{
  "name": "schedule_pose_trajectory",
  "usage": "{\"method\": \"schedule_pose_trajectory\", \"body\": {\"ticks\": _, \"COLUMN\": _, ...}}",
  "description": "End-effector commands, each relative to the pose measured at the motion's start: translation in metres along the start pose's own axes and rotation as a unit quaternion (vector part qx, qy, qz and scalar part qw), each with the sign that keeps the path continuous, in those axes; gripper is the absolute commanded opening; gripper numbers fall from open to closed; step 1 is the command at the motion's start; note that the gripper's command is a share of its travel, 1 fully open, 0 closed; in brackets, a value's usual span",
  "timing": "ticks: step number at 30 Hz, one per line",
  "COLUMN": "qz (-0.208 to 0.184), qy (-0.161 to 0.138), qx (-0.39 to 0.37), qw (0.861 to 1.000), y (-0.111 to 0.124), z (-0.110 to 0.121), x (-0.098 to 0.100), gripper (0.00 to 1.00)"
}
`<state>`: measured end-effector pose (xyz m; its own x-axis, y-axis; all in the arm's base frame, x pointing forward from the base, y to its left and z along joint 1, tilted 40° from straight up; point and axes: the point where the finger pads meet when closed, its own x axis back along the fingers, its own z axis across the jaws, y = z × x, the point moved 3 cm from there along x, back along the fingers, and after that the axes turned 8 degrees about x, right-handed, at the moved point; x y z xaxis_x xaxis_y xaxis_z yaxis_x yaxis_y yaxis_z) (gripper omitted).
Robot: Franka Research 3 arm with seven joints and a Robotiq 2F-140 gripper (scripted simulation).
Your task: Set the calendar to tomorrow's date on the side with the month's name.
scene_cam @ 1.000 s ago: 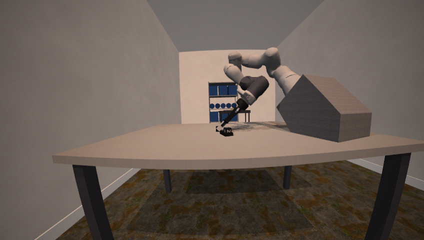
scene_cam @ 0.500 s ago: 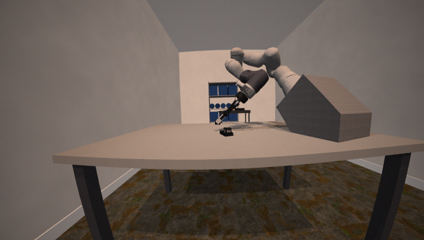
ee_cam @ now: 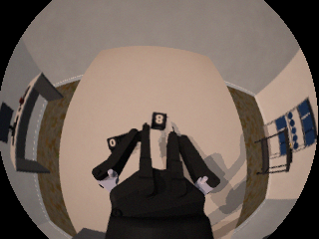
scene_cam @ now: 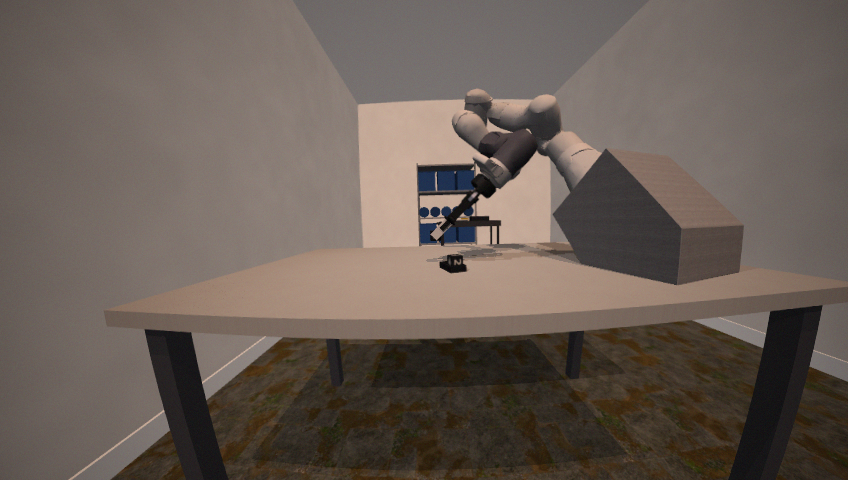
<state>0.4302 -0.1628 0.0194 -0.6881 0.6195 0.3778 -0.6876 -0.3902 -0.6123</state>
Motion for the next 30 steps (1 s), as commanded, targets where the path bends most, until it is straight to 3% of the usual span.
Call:
{"method": "schedule_pose_trajectory", "body": {"ticks": 1, "qz": -0.004, "qy": -0.002, "qx": 0.003, "qw": 1.0, "y": 0.002, "z": -0.001, "x": 0.002, "gripper": 0.17}}
{"method": "schedule_pose_trajectory", "body": {"ticks": 9, "qz": -0.013, "qy": -0.001, "qx": 0.005, "qw": 1.0, "y": 0.002, "z": 0.0, "x": 0.001, "gripper": 0.17}}
{"method": "schedule_pose_trajectory", "body": {"ticks": 17, "qz": -0.123, "qy": -0.015, "qx": 0.006, "qw": 0.992, "y": -0.006, "z": 0.002, "x": -0.001, "gripper": 0.17}}
{"method": "schedule_pose_trajectory", "body": {"ticks": 26, "qz": -0.142, "qy": -0.019, "qx": 0.005, "qw": 0.99, "y": -0.012, "z": 0.002, "x": -0.001, "gripper": 0.17}}
{"method": "schedule_pose_trajectory", "body": {"ticks": 30, "qz": -0.195, "qy": -0.018, "qx": 0.009, "qw": 0.981, "y": -0.013, "z": 0.005, "x": -0.004, "gripper": 0.17}}
